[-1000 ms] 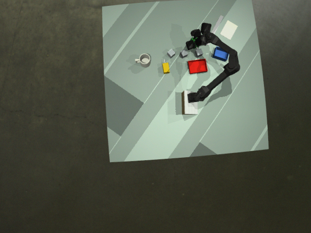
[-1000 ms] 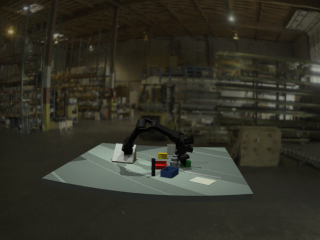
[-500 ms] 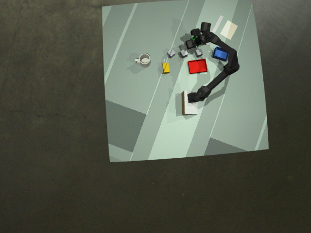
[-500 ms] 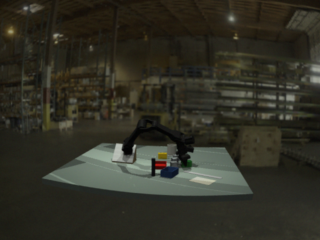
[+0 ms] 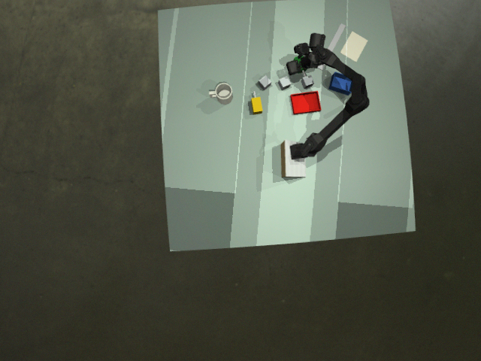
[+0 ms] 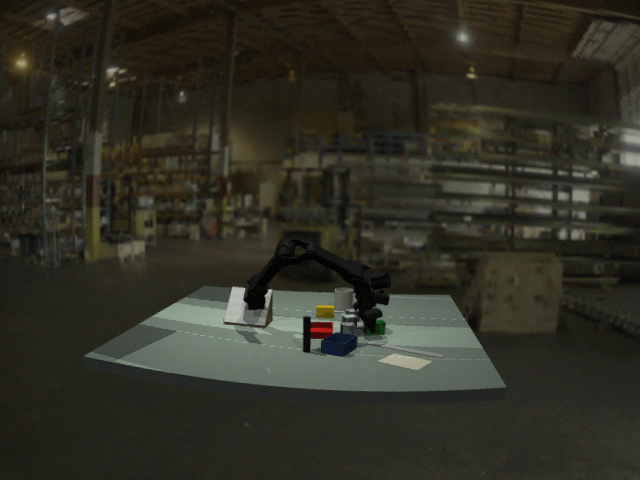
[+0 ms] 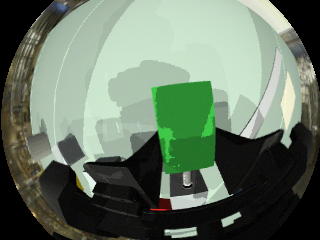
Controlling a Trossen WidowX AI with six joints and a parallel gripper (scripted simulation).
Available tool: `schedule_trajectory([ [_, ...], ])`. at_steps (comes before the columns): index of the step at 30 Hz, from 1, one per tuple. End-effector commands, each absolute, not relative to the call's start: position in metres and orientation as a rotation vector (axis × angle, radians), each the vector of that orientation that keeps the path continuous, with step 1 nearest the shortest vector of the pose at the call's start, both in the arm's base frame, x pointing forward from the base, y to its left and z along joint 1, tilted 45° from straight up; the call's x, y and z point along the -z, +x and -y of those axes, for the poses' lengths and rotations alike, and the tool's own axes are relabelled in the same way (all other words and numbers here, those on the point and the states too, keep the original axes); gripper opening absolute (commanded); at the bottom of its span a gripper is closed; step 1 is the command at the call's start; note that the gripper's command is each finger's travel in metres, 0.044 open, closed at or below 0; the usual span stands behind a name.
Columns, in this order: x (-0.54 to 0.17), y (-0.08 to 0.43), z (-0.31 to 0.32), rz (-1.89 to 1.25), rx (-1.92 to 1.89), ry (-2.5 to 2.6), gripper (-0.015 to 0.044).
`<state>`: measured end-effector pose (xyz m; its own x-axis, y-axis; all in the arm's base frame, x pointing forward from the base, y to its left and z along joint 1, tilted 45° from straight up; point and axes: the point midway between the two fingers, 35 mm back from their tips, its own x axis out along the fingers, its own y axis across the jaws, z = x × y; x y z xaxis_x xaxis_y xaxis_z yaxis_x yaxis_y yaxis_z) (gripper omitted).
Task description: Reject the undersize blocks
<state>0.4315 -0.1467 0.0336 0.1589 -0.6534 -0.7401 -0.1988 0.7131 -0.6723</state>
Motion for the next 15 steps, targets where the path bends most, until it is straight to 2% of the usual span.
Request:
schedule_trajectory([
  [1, -0.0345, 0.4359, 0.1441, -1.398, 0.377, -0.764, 0.0000],
  [15, -0.0337, 0.4417, 0.1434, -1.398, 0.377, -0.764, 0.0000],
])
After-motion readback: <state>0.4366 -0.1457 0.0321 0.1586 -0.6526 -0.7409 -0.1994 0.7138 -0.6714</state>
